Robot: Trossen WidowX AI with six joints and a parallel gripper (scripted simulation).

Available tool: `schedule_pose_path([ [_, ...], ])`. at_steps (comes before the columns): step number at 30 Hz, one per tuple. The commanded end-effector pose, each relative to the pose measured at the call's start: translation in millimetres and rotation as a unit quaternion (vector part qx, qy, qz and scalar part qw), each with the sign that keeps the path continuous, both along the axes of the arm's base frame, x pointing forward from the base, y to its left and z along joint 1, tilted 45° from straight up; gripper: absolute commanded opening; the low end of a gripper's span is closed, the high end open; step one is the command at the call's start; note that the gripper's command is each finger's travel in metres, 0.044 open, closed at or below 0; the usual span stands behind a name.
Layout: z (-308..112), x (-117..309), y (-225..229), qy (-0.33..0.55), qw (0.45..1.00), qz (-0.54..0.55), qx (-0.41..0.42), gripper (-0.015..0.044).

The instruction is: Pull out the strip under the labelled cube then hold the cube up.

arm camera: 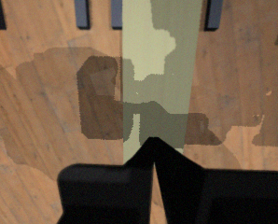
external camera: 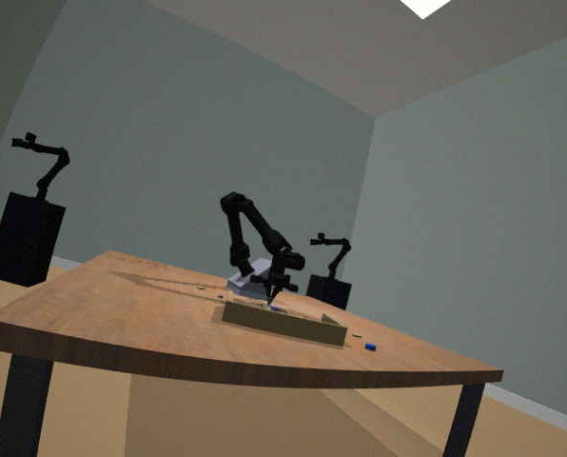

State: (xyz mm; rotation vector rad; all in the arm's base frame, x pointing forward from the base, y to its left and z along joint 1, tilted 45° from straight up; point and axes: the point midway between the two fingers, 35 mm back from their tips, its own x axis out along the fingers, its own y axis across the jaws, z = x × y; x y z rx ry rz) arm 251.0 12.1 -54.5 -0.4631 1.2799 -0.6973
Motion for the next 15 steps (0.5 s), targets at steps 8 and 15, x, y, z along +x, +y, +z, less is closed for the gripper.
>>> schedule_pose_path([
  [8, -7.2, -23.8, -3.4, 0.011, 1.000, -0.008, -0.001, 0.0000],
  [15, -9.1, -31.9, -2.7, 0.011, 1.000, -0.008, -0.001, 0.0000],
])
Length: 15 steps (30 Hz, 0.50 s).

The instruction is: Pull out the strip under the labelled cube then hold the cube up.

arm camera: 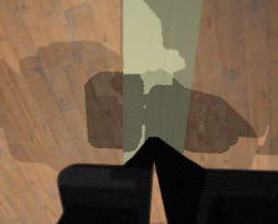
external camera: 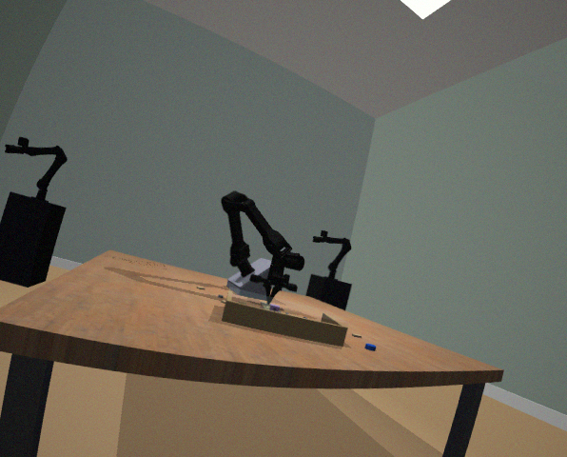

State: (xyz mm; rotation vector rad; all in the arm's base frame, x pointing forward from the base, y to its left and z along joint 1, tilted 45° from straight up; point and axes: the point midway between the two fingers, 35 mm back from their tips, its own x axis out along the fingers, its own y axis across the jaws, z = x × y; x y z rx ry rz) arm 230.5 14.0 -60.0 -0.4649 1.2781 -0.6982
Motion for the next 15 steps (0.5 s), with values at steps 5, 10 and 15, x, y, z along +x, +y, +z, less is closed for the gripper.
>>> schedule_pose_path([
  [5, -3.5, -11.3, -4.6, 0.011, 1.000, -0.008, 0.001, 0.0000],
  [10, -3.5, -11.3, -4.6, 0.011, 1.000, -0.008, 0.001, 0.0000],
  [15, 26.7, -7.3, 28.5, 0.011, 1.000, -0.007, 0.002, 0.0000],
])
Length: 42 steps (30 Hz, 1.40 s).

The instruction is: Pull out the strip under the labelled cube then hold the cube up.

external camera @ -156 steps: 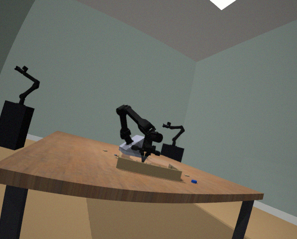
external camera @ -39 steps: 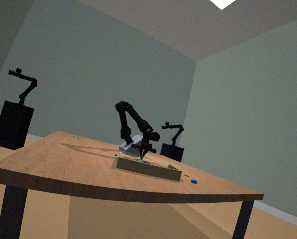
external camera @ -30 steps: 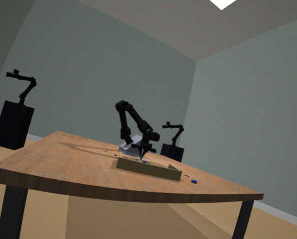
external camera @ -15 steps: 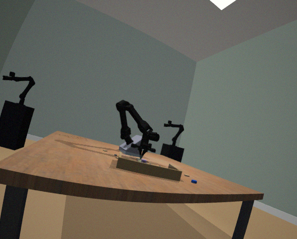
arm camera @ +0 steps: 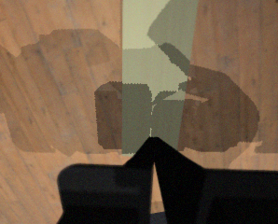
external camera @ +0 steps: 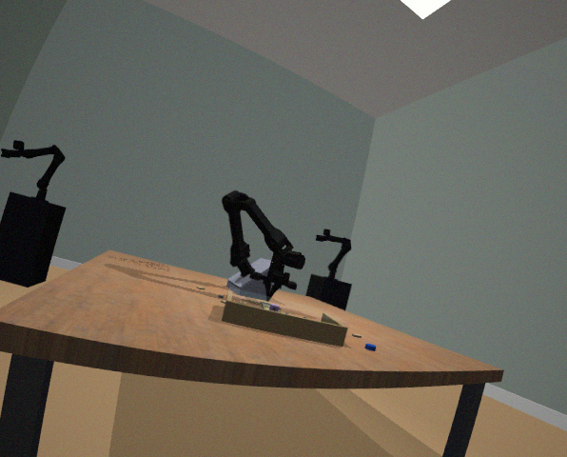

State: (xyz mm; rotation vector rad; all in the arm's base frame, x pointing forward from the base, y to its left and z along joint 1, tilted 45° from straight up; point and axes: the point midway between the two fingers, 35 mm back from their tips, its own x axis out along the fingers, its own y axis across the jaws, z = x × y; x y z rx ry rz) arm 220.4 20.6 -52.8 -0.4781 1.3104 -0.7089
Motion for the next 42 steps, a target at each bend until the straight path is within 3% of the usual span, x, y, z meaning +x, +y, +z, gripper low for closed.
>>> schedule_pose_path([
  [1, 21.3, 2.3, 23.6, -0.005, 1.000, -0.002, 0.006, 0.0000],
  [5, 21.3, 2.3, 23.6, -0.005, 1.000, -0.002, 0.006, 0.0000],
  [9, 25.0, 22.2, 20.1, -0.048, 0.998, -0.044, 0.012, 0.0105],
  [22, 39.1, 60.4, 18.7, -0.052, 0.997, -0.047, 0.012, 0.0440],
  [42, 61.3, 120.4, 17.7, -0.053, 0.997, -0.047, 0.012, 0.0440],
])
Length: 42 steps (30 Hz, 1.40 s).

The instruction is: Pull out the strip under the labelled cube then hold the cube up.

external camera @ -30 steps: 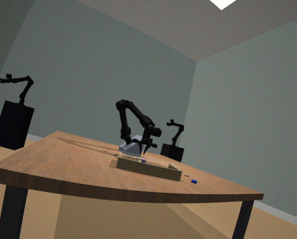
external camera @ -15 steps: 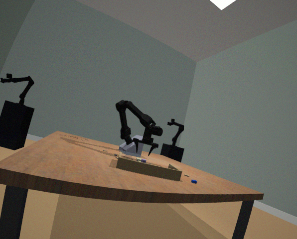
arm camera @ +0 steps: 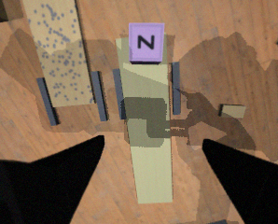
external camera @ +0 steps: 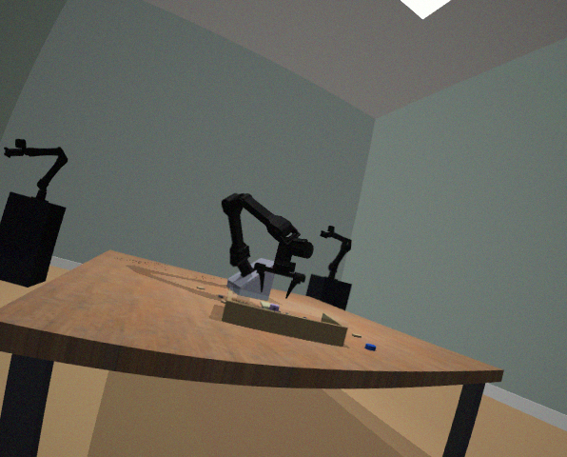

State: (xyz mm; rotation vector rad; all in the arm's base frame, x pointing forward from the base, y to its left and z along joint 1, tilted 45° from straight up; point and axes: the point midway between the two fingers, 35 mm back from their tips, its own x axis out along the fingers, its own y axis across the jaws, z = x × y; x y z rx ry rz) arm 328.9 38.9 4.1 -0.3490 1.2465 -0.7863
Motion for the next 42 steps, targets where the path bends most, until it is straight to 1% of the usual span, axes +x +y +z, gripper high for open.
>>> schedule_pose_path([
  [1, 5.5, 14.8, -0.6, 0.001, 1.000, 0.002, -0.002, 0.0440],
  [24, 29.1, 81.7, -1.1, -0.001, 1.000, 0.002, -0.003, 0.0440],
  [31, 22.9, 83.3, -7.0, -0.001, 1.000, 0.002, -0.002, 0.0256],
  [42, 10.1, 85.7, -19.5, -0.001, 1.000, 0.002, -0.003, 0.0250],
])
